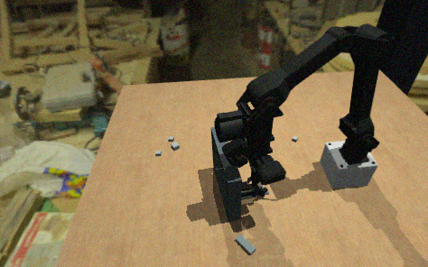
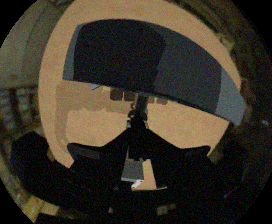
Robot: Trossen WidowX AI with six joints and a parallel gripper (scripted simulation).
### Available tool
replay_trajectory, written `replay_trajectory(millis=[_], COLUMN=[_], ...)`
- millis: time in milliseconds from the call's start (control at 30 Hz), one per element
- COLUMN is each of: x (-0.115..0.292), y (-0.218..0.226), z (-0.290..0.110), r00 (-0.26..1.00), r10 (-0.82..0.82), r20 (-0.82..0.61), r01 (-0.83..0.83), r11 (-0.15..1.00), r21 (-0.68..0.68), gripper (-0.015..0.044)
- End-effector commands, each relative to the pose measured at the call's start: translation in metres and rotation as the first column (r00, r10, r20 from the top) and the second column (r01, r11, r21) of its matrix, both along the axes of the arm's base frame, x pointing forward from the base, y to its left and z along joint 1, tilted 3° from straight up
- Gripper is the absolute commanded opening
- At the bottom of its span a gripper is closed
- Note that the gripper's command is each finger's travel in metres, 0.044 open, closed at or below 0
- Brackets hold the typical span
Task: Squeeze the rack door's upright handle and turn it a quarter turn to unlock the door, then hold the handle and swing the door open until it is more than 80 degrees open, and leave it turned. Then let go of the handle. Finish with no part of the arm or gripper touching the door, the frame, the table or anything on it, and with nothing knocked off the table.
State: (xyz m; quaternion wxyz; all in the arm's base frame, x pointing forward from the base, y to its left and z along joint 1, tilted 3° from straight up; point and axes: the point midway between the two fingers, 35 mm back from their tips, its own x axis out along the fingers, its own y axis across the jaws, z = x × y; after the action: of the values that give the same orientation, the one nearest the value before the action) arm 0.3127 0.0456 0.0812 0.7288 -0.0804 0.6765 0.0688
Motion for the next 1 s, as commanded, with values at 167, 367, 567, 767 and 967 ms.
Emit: replay_trajectory(millis=[167, 367, 567, 767, 967], x=[-0.0008, -0.0008, -0.0009, -0.0009, -0.0009], y=[-0.0002, -0.0002, -0.0002, -0.0002, -0.0002], z=[-0.0015, -0.0016, -0.0016, -0.0016, -0.0016], r00=[0.924, 0.774, 0.556, 0.291, 0.001], r10=[0.381, 0.633, 0.83, 0.955, 0.996], r20=[-0.012, -0.026, -0.043, -0.063, -0.085], r01=[-0.382, -0.634, -0.831, -0.956, -0.998], r11=[0.924, 0.772, 0.554, 0.287, -0.004], r21=[-0.027, -0.044, -0.056, -0.063, -0.063], gripper=[0.0019, 0.0019, 0.0019, 0.0019, 0.0019])
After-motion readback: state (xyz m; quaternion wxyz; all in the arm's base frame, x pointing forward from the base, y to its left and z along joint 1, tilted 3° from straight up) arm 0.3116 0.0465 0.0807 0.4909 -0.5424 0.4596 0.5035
